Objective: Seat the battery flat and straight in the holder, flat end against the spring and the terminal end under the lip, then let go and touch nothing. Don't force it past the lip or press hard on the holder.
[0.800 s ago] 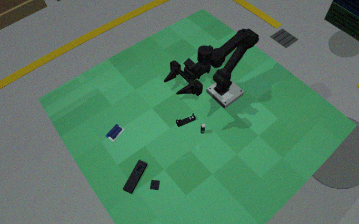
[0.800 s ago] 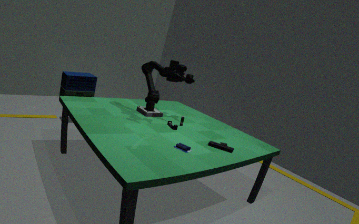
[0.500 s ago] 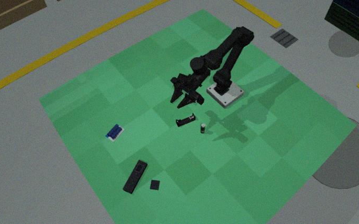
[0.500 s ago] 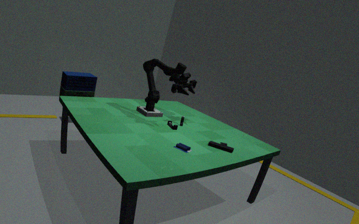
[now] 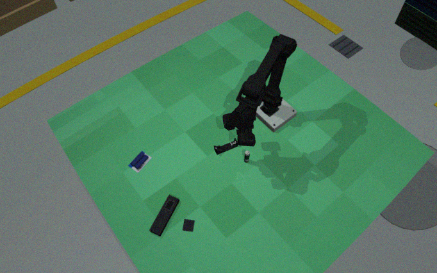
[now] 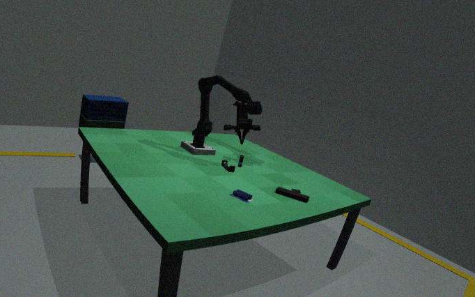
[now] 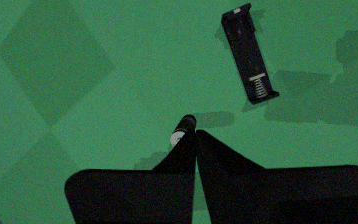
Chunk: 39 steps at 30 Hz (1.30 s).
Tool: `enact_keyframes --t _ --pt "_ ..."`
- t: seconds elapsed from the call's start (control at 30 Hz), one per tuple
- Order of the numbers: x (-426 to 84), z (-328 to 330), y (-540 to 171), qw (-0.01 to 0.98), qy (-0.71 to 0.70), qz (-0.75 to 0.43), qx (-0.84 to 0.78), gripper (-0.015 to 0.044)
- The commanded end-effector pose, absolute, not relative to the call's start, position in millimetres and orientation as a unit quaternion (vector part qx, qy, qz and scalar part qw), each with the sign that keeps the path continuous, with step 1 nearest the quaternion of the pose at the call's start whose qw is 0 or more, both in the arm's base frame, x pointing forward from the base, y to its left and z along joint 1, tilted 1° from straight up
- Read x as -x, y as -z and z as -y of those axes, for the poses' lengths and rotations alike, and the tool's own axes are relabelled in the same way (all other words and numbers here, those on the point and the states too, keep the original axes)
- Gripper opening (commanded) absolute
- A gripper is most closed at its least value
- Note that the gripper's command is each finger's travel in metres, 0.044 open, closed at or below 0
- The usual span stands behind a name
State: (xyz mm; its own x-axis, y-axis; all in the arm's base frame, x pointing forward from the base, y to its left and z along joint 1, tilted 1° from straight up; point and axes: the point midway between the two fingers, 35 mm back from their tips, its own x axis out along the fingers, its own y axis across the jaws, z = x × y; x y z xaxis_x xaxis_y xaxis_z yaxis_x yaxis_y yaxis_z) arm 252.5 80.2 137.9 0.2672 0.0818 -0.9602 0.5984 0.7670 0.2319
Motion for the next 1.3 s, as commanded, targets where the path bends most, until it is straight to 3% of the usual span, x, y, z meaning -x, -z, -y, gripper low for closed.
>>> enact_keyframes --t 0.0,0.33,0.73,1.27 --pt "-221 -87 -134 0.658 0.268 -0.641 -0.290 0.0000" --pt "-222 -88 -128 0.658 0.268 -0.641 -0.290 0.0000" --pt "-224 -89 -54 0.658 0.268 -0.641 -0.290 0.0000" --pt "-238 -101 -56 0.658 0.268 -0.641 -0.291 0.0000"
